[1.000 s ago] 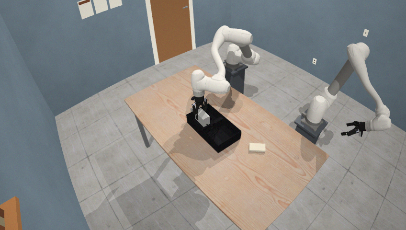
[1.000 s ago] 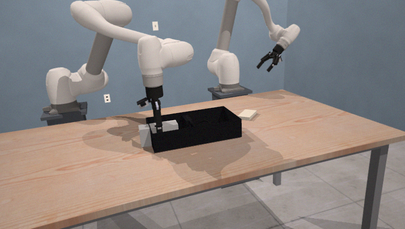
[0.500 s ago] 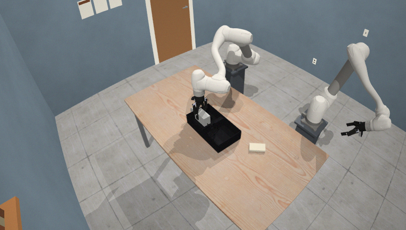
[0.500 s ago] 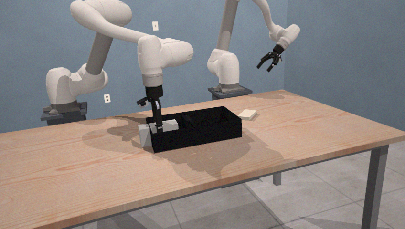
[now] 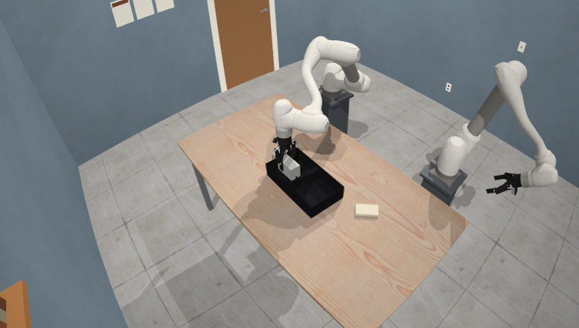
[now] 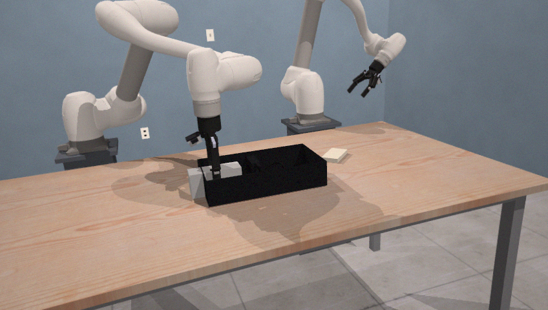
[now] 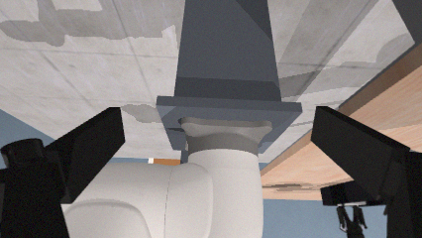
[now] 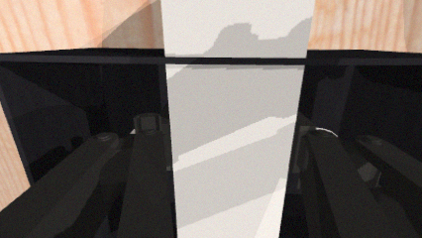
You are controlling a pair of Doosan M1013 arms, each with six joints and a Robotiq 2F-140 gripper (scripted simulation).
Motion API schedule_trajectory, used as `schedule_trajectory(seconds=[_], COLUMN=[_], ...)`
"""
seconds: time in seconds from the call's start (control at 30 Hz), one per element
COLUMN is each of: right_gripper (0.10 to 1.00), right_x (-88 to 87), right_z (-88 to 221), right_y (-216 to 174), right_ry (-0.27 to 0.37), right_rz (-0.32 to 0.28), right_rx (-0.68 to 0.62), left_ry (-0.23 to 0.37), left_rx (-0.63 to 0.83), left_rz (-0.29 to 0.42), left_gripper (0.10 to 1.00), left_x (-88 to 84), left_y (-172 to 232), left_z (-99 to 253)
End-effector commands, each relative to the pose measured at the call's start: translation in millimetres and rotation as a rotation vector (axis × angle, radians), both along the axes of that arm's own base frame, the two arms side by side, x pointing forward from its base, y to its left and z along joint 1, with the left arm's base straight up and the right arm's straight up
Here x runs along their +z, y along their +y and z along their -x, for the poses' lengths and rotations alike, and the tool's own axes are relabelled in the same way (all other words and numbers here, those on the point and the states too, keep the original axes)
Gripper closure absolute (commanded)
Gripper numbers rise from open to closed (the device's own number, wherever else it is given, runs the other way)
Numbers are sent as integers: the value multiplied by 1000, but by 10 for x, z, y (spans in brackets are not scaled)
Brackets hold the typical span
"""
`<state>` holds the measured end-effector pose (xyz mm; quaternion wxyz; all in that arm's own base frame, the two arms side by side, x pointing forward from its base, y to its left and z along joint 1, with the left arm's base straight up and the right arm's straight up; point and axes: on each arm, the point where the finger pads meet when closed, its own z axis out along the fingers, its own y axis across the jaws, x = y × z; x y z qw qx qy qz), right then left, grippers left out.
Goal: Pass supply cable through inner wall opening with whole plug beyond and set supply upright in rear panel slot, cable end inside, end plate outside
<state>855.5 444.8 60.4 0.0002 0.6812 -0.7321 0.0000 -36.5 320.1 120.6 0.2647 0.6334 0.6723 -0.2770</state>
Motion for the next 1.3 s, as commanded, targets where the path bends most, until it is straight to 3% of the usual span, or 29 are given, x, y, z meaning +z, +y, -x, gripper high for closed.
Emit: schedule_trajectory(seconds=[0.0, 1.27], right_gripper=[999, 999], right_x=[15, 18], right_z=[-4, -22], right_y=[9, 265], right_ry=[-1, -1], right_rz=[-1, -1], right_rx=[0, 0], left_ry=[0, 0], left_rx=[0, 0], left_rz=[-1, -1], left_gripper=[98, 98], left_x=[3, 3], left_y=[3, 3], left_z=[1, 1])
